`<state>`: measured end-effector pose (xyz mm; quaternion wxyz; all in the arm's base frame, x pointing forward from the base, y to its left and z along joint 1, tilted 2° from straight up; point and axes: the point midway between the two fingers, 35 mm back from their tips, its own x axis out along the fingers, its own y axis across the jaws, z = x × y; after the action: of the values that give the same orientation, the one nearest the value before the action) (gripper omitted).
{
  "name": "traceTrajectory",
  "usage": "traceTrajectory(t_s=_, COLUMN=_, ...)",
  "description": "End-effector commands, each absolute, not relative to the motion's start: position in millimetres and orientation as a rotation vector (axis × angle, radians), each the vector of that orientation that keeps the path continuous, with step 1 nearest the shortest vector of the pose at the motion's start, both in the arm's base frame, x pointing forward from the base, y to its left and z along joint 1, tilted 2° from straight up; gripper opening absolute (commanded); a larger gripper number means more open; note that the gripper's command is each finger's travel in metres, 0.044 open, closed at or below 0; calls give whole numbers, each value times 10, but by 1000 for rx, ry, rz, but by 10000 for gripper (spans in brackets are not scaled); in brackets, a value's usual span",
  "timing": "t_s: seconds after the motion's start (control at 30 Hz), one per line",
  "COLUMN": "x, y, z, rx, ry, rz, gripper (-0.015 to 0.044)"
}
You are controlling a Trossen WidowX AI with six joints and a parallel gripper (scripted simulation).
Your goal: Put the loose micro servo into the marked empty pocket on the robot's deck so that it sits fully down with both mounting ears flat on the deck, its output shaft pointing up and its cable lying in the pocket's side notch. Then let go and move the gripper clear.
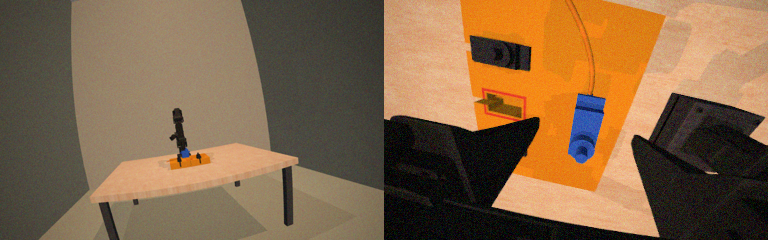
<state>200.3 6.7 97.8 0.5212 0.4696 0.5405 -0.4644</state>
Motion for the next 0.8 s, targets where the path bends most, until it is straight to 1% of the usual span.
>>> traceTrajectory(t_s=0.0, x=1996, y=60, z=921, rx=1126, ry=1290, rz=-1122, gripper=440)
traceTrajectory(t_s=0.47, x=1992, y=63, z=736, rx=1126, ry=1290, rz=-1122, gripper=440)
traceTrajectory(t_s=0.77, x=1992, y=63, z=736, rx=1126, ry=1290, rz=-1122, gripper=204)
